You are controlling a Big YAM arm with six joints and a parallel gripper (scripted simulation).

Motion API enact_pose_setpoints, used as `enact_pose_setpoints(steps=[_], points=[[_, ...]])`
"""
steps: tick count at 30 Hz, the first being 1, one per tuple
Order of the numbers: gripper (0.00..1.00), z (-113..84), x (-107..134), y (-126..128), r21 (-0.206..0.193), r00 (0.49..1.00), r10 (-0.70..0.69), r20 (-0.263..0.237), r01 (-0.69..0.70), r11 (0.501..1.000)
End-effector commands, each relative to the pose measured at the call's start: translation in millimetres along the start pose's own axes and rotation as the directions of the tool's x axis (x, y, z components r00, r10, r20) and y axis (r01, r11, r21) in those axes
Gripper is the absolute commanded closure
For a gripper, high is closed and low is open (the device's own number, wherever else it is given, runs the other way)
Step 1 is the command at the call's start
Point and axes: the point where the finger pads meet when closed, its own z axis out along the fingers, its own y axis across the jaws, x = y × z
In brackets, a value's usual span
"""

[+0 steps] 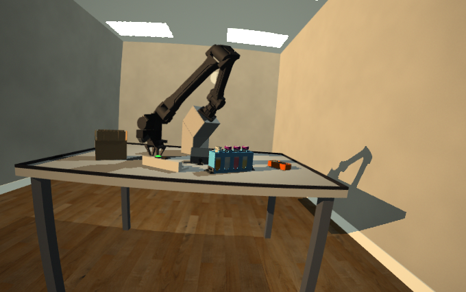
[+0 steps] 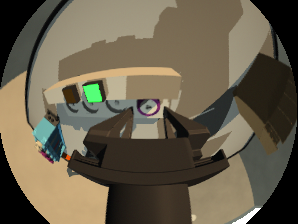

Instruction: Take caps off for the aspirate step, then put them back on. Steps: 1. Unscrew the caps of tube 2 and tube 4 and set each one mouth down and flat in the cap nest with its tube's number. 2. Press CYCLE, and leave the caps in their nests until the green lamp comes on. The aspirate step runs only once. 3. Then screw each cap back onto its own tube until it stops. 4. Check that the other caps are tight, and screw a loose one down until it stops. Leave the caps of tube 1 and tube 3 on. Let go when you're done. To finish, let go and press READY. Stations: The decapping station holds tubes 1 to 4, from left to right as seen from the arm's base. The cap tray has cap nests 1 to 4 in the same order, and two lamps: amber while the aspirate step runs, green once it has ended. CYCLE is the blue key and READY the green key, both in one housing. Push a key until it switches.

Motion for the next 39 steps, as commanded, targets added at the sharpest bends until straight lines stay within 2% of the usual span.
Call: enact_pose_setpoints(steps=[1, 2, 9, 13, 16, 20, 39], points=[[0.53, -5.9, -14.8, 4.6, 0.001, 0.999, -0.009, 0.035, 0.009, 1.000], [0.53, -3.3, -7.5, 0.6, 0.001, 1.000, -0.001, 0.017, 0.001, 1.000], [0.53, -4.0, -16.7, 1.3, 0.001, 0.999, -0.008, 0.034, 0.008, 1.000], [0.53, -3.2, -8.6, 0.3, 0.001, 1.000, -0.001, 0.017, 0.001, 1.000], [0.53, 0.3, -11.5, -0.3, 0.001, 1.000, 0.000, 0.022, 0.000, 1.000], [0.53, 9.5, -7.9, 2.6, -0.001, 1.000, -0.006, 0.007, 0.006, 1.000], [0.53, 15.3, -7.0, -0.5, 0.000, 1.000, 0.001, 0.009, -0.001, 1.000]])
